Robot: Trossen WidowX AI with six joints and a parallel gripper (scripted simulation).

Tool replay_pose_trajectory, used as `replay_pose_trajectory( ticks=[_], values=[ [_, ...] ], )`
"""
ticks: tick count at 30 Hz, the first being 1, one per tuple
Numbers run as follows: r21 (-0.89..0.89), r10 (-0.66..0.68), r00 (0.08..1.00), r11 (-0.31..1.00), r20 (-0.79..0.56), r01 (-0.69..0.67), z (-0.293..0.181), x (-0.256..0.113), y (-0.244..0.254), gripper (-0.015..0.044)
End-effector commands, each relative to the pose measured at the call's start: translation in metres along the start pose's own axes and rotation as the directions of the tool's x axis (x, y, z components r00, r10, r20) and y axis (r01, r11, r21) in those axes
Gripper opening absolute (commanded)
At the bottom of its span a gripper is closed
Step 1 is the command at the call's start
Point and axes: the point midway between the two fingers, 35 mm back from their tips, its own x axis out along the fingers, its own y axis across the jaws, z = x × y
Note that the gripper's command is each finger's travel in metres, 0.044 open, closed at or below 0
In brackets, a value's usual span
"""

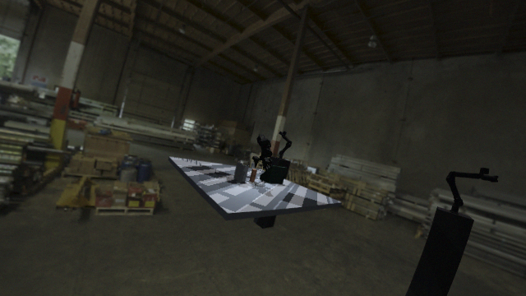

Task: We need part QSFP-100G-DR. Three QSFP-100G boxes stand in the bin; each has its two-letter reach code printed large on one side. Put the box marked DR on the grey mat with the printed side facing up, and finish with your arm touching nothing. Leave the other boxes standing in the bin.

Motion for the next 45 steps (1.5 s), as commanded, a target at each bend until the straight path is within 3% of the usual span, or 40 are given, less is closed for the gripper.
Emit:
replay_pose_trajectory(
  ticks=[1,45],
  values=[
    [0.005,0.008,1.0,1.0,-0.017,-0.008,0.001,0.006,-0.001,0.044],
    [0.039,-0.037,0.995,0.998,-0.094,0.041,-0.018,0.065,-0.003,0.044]
  ],
)
